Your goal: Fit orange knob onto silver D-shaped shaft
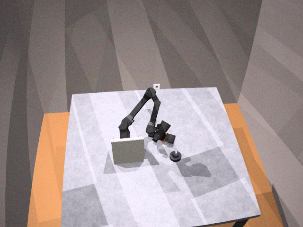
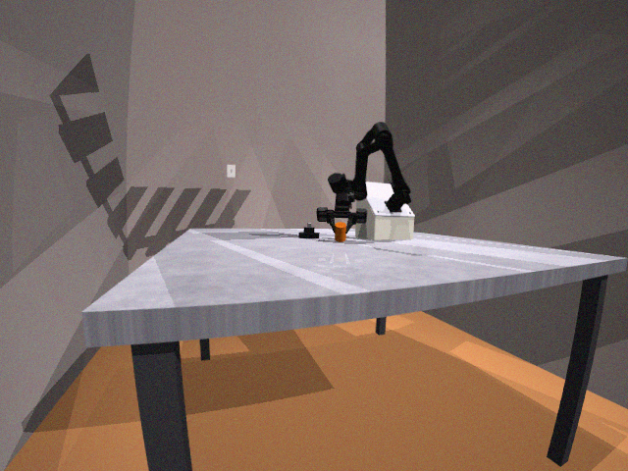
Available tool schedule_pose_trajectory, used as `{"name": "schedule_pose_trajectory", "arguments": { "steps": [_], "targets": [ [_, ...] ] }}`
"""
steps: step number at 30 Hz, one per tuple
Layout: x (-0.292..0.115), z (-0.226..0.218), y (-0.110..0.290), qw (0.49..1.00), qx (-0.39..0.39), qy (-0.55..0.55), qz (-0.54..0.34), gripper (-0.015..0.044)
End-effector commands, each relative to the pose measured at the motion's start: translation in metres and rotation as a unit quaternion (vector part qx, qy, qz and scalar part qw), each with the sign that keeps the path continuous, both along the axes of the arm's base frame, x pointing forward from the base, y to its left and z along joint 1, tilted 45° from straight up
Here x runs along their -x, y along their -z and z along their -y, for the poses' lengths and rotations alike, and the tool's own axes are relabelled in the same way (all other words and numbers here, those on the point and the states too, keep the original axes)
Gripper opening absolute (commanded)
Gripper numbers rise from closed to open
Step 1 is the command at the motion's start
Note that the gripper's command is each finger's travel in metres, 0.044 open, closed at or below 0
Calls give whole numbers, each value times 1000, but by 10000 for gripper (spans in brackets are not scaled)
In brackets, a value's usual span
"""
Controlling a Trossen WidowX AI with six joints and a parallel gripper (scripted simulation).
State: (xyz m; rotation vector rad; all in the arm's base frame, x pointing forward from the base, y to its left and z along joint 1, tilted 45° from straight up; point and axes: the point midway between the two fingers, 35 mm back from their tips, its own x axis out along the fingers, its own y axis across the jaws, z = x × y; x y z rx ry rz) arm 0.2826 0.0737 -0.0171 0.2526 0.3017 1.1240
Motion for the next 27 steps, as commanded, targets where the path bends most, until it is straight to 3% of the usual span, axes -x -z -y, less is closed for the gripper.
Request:
{"name": "schedule_pose_trajectory", "arguments": {
  "steps": [1,4,27],
  "targets": [
    [2,2,2,1000,0,-2,0,179],
    [0,0,0,1000,0,0,0,258],
    [0,0,0,1000,0,0,0,260]
  ]
}}
